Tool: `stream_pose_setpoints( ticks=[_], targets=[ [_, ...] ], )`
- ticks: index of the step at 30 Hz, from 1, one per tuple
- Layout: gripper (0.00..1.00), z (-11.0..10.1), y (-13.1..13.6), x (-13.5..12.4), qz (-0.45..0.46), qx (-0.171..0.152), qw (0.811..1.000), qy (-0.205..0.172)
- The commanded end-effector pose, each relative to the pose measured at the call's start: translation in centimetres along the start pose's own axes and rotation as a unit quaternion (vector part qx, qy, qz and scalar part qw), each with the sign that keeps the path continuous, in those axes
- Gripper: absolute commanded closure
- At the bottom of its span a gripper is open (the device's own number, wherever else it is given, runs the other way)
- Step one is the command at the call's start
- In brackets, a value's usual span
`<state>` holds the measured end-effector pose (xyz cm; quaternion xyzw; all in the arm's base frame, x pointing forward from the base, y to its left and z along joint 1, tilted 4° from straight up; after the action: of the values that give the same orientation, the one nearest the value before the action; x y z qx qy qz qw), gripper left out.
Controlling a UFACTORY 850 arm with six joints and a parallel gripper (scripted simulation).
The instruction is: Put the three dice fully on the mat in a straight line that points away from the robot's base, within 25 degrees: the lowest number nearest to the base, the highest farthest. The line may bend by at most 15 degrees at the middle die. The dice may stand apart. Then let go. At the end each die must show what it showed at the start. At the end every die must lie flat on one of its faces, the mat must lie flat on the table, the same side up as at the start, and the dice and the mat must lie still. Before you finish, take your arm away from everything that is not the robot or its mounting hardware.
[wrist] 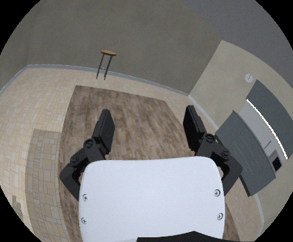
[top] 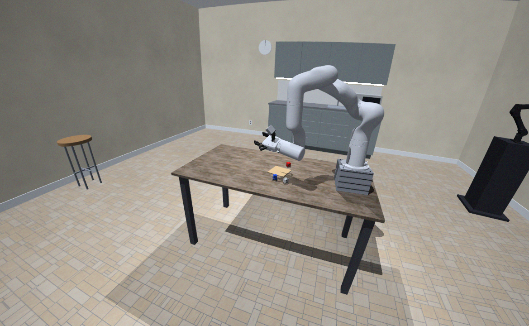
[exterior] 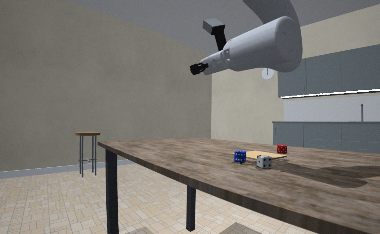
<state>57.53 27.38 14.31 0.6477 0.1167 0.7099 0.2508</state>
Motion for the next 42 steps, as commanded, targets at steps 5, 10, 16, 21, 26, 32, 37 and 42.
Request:
stream_pose_setpoints(
  ticks=[5,10,16,21,26,32,37,42],
  targets=[
    [0.00,0.0,0.0,0.1,0.001,0.000,1.000,0.001],
    [0.00,0.0,0.0,0.1,0.001,0.000,1.000,0.001],
    [0.00,0.0,0.0,0.1,0.001,0.000,1.000,0.001],
    [0.00,0.3,0.5,-0.3,-0.001,-0.007,1.000,-0.009],
    [0.00,1.9,4.5,-3.9,-0.008,-0.060,0.994,-0.089],
    [0.00,2.5,7.6,-6.6,-0.009,-0.100,0.984,-0.149],
    [0.00,2.7,10.8,-9.4,-0.003,-0.142,0.967,-0.213],
    [0.00,2.4,13.3,-11.7,0.006,-0.177,0.948,-0.265]
  ],
)
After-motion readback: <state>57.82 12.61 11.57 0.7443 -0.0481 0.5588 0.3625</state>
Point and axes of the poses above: the point where the finger pads meet when closed, its own z axis out along the fingers, its own y axis across the jaws, x = y × z, the point moved 3 cm from there along -z, back along the fingers, and after that the axes turned 1 degree about z, right-handed, at the moved point
